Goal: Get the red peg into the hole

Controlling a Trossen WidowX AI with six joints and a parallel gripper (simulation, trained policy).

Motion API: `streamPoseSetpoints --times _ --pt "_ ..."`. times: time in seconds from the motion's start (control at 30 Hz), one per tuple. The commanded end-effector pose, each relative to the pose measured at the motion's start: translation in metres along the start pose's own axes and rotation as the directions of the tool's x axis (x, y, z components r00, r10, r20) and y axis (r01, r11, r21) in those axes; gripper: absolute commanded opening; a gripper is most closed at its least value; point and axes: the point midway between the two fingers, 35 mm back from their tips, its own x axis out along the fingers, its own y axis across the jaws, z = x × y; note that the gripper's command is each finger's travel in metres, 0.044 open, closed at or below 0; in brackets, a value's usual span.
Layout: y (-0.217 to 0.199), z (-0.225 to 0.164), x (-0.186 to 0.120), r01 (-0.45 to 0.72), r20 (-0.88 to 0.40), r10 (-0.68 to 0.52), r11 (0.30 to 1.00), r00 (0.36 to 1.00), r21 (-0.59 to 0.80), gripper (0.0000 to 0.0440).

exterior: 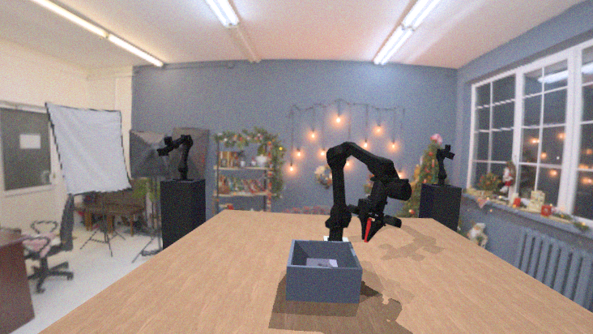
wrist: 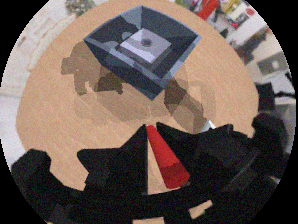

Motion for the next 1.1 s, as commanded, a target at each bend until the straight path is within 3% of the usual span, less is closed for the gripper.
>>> streamPoseSetpoints --times 0.0,0.57,1.07 --pt "-0.001 0.015 -0.005 -0.002 0.029 0.0 0.999 1.0 0.038 0.0" --pt "-0.008 0.098 0.001 -0.003 0.131 -0.026 0.976 0.991 0.218 0.0" --pt "-0.019 0.153 0.04 0.014 0.132 -0.043 0.976 0.99 0.216 0.0001"
